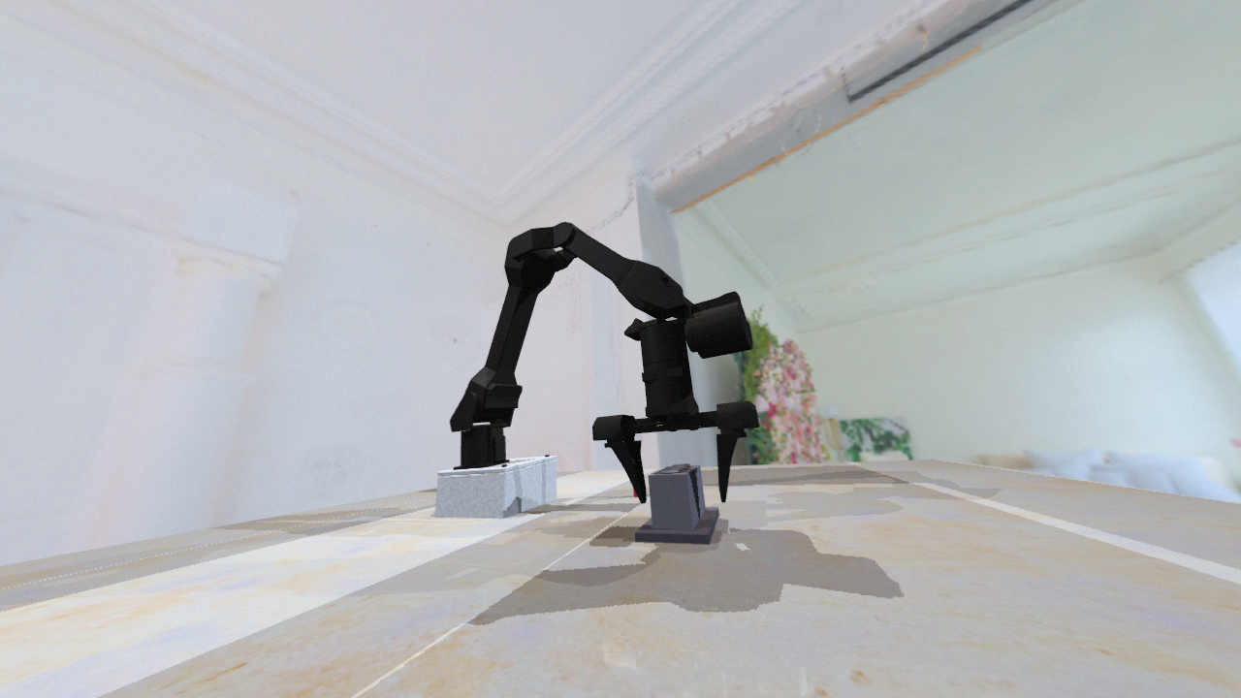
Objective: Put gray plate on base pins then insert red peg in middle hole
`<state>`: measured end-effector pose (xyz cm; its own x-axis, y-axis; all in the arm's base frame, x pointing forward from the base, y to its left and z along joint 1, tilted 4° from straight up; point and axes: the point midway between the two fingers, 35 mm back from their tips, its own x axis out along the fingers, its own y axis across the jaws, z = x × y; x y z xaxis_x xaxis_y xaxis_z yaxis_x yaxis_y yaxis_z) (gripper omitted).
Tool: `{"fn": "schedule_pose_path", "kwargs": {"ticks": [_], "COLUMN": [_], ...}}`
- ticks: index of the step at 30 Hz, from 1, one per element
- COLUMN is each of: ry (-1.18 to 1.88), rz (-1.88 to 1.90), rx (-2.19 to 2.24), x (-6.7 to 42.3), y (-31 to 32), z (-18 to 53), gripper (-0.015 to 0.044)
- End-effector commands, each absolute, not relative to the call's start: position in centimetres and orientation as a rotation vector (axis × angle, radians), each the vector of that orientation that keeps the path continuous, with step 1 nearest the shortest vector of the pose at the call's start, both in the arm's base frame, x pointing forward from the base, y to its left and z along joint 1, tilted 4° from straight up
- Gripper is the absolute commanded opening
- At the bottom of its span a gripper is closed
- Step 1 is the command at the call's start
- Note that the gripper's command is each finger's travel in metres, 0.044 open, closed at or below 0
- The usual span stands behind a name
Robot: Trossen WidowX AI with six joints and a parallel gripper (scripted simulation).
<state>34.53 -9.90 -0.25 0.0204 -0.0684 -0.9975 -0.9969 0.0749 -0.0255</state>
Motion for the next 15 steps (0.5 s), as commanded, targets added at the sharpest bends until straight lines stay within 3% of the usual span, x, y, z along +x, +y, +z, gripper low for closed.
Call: {"fn": "schedule_pose_path", "kwargs": {"ticks": [1, 9, 15], "ry": [1.276, 1.282, 1.283], "rz": [1.103, 1.113, 1.114], "rx": [-1.213, -1.213, -1.213], "x": [34.5, 34.7, 34.9], "y": [-9.9, -9.2, -9.1], "z": [-0.2, 10.4, 11.5], "gripper": [0.0440, 0.0440, 0.0440]}}
